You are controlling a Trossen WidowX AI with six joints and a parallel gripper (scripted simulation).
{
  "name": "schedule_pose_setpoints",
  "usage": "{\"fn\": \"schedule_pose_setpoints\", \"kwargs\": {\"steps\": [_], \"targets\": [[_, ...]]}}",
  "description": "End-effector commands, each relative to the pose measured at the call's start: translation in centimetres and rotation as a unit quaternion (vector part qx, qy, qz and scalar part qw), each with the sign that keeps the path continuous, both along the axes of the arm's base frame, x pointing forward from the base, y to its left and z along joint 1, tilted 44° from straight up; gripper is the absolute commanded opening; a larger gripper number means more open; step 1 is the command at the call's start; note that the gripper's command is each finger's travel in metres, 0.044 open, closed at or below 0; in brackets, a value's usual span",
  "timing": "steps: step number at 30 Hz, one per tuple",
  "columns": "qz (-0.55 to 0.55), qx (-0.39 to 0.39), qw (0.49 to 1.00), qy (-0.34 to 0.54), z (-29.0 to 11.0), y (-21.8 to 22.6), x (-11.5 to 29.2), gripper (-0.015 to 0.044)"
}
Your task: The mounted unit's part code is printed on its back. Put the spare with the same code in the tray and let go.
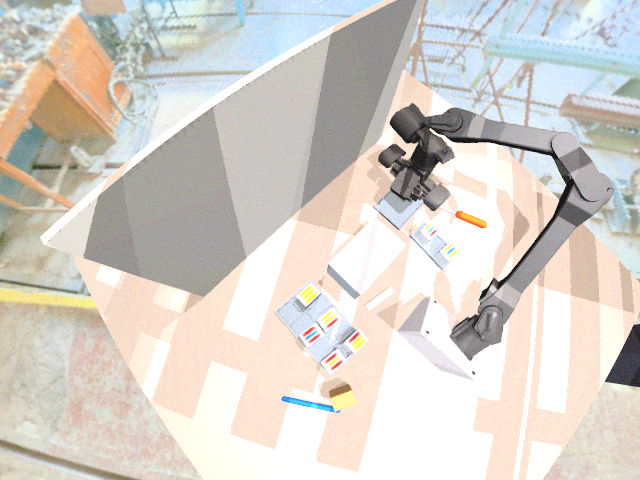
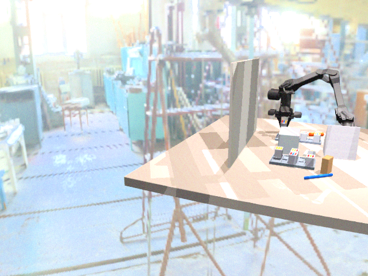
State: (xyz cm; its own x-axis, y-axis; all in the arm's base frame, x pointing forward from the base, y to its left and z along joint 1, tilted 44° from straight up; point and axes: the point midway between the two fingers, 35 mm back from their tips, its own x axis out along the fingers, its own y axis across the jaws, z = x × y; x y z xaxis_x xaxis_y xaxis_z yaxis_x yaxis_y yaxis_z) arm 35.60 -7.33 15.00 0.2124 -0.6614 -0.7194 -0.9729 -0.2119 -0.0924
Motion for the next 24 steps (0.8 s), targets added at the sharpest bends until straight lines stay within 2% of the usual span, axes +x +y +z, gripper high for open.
{"fn": "schedule_pose_setpoints", "kwargs": {"steps": [1, 24], "targets": [[0.001, 0.001, 1.000, 0.005, -0.5, -0.2, -0.1, 0.0000], [0.001, -0.002, 1.000, 0.004, -1.8, -1.7, 0.0, 0.0000]]}}
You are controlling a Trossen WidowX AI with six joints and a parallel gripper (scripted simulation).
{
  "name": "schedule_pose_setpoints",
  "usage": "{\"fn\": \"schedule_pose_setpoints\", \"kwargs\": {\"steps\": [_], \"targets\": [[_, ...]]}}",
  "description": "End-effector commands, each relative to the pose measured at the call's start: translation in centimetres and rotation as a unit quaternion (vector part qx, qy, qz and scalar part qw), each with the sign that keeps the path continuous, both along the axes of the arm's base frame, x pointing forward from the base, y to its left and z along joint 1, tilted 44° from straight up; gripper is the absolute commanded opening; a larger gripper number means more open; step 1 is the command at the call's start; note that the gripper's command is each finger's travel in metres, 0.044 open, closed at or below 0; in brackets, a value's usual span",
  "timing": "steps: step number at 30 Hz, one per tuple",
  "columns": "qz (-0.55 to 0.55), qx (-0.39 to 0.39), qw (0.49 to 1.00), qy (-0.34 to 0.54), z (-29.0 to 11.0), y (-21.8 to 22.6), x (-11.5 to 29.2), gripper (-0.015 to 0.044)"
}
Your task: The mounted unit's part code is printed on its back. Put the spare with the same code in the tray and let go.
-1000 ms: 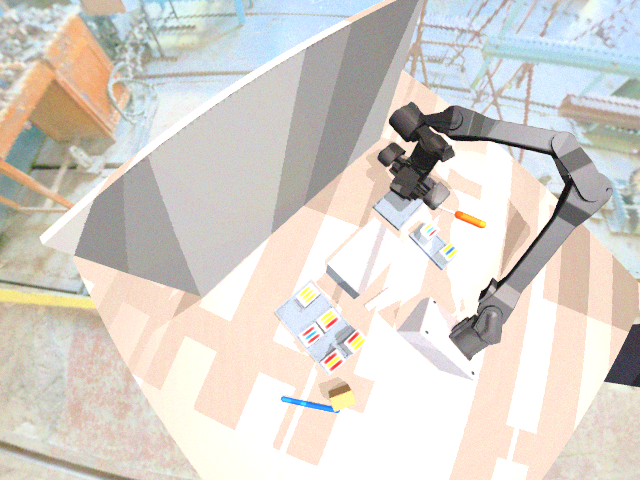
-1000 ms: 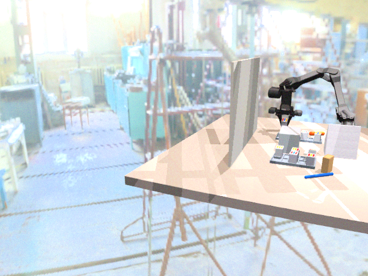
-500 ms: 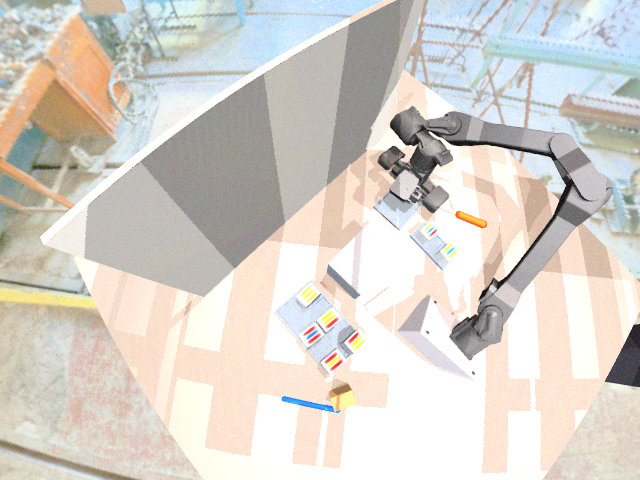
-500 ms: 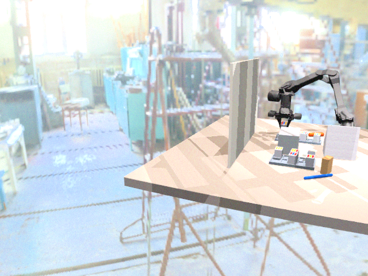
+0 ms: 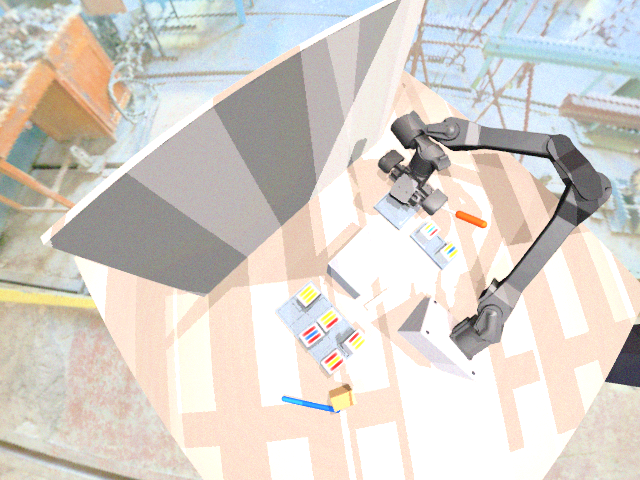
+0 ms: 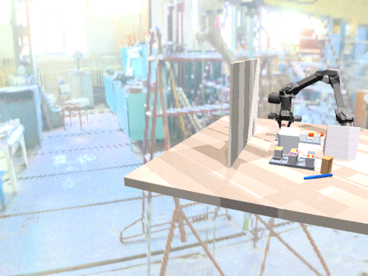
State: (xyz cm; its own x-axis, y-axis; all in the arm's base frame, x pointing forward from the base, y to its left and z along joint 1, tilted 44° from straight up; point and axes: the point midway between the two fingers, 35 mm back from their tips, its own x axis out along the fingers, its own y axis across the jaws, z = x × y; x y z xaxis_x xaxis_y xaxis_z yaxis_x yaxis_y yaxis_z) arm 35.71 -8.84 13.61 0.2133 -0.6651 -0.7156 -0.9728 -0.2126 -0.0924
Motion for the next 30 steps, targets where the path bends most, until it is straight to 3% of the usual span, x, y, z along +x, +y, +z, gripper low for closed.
{"fn": "schedule_pose_setpoints", "kwargs": {"steps": [1, 21, 30], "targets": [[0.001, 0.001, 1.000, 0.005, -0.5, -0.2, -0.1, 0.0000], [0.001, -0.002, 1.000, 0.004, -1.5, -1.3, -0.2, 0.0000], [0.000, -0.003, 1.000, 0.000, -1.1, -1.3, -0.1, 0.0236]]}}
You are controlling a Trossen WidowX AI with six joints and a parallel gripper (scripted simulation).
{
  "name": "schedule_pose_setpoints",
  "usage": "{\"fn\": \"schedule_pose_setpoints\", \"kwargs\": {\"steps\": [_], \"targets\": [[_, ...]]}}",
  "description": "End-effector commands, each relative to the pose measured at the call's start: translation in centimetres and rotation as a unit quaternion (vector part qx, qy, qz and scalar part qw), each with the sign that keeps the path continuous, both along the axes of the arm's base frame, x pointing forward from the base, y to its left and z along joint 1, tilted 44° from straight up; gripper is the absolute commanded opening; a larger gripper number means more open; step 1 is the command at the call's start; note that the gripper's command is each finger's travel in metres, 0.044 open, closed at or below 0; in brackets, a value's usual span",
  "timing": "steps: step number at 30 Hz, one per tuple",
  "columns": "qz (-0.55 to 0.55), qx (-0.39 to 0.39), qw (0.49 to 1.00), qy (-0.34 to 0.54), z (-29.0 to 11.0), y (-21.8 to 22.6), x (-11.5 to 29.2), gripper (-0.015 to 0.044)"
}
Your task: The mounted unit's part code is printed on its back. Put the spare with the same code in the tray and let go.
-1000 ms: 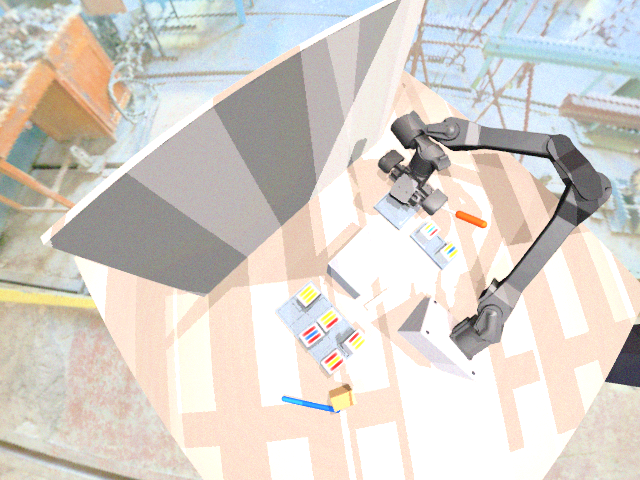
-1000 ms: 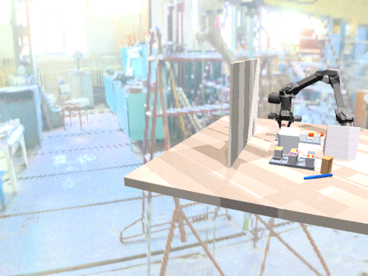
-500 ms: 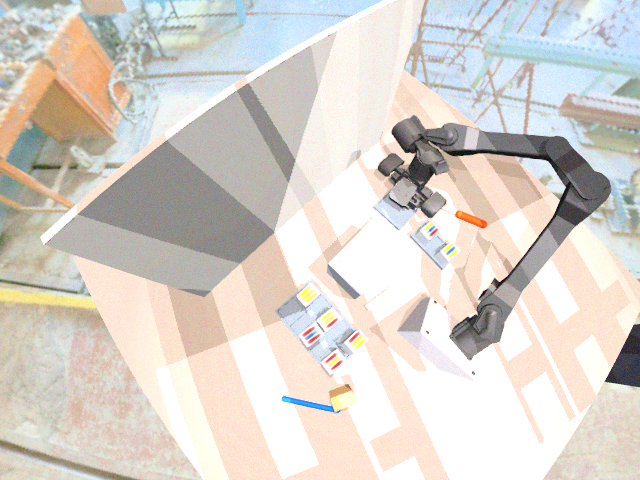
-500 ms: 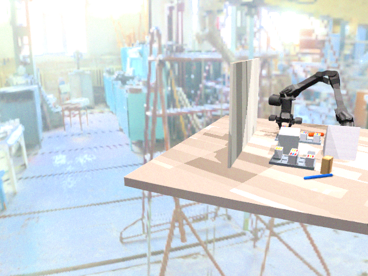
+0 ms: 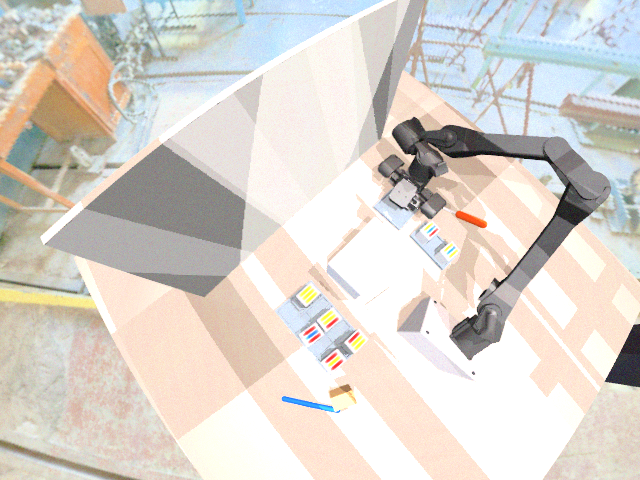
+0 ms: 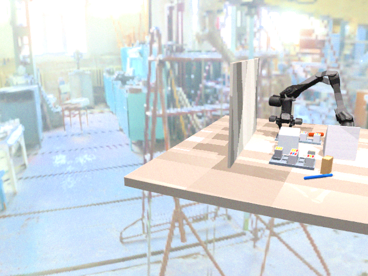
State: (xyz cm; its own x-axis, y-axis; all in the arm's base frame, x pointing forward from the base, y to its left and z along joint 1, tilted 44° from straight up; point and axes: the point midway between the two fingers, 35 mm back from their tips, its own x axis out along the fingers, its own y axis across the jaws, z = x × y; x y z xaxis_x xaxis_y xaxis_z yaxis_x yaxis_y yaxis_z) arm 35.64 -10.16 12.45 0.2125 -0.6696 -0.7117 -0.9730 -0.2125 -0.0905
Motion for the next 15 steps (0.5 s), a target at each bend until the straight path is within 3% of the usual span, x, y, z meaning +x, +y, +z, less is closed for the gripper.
{"fn": "schedule_pose_setpoints", "kwargs": {"steps": [1, 8, 15], "targets": [[0.000, 0.000, 1.000, 0.000, 0.0, 0.0, 0.0, 0.0262], [0.000, 0.000, 1.000, 0.000, 0.0, 0.0, 0.0, 0.0440], [0.001, 0.004, 1.000, 0.005, 6.6, 6.6, -1.9, 0.0440]]}}
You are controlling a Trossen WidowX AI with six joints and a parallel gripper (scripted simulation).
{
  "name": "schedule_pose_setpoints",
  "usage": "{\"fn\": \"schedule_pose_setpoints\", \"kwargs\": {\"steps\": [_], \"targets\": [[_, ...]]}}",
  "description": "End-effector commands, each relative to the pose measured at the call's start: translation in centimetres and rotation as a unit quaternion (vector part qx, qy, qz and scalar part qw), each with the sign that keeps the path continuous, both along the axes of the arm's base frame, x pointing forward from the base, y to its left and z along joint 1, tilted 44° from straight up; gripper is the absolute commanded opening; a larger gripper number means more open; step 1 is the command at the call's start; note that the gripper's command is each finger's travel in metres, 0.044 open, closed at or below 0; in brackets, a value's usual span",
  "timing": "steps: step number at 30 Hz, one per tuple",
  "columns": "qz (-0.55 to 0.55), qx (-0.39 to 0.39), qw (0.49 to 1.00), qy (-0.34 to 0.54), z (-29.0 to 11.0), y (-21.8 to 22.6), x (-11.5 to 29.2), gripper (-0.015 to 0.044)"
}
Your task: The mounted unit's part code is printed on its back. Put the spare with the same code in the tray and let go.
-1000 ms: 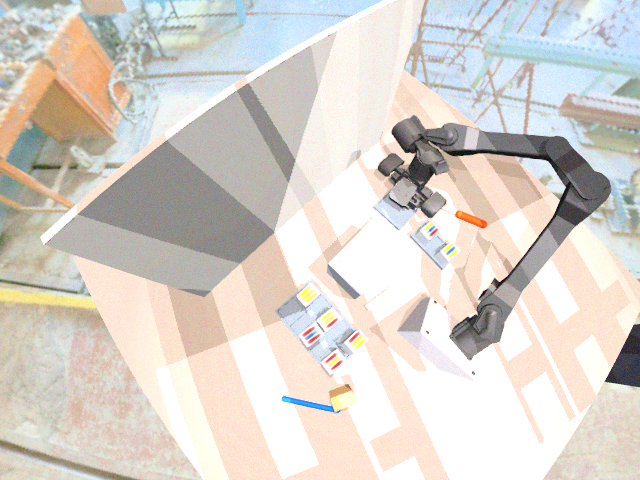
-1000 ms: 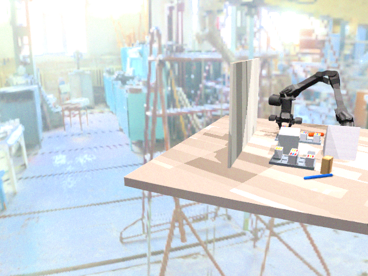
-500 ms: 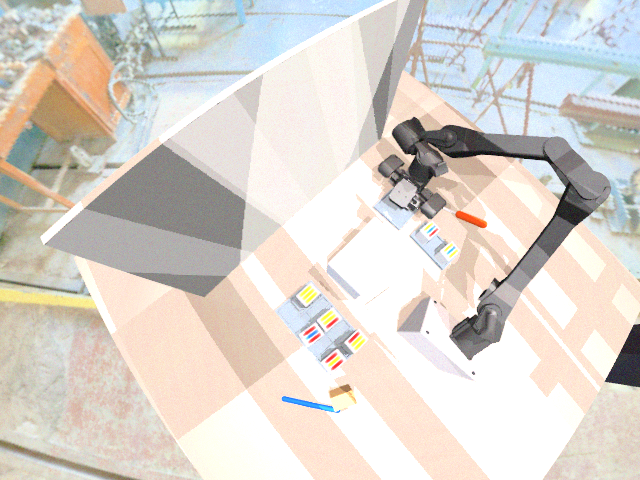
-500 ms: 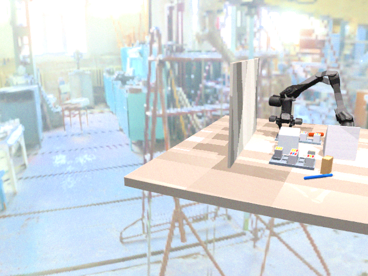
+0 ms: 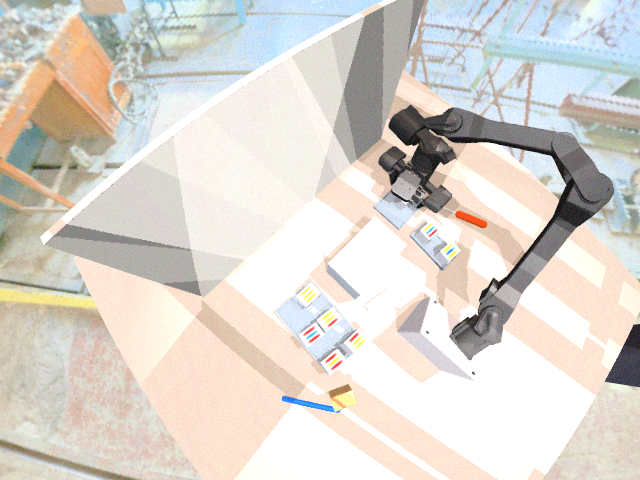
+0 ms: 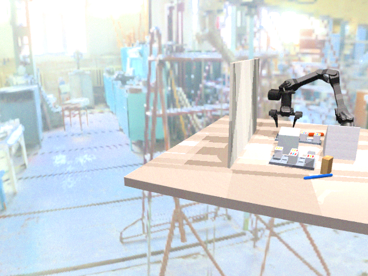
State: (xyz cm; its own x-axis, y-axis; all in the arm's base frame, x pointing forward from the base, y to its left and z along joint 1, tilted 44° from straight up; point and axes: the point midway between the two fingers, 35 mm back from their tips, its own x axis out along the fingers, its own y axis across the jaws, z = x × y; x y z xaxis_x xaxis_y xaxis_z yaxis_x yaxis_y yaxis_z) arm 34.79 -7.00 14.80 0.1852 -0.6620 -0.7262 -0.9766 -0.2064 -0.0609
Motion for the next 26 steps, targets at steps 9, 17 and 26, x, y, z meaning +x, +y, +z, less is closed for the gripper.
{"fn": "schedule_pose_setpoints", "kwargs": {"steps": [9, 17, 26], "targets": [[0.009, 0.000, 1.000, -0.010, 4.61, 4.13, -1.28, 0.0440], [0.009, 0.000, 1.000, -0.010, 4.61, 4.13, -1.28, 0.0440], [0.009, 0.000, 1.000, -0.010, 4.61, 4.13, -1.28, 0.0440]]}}
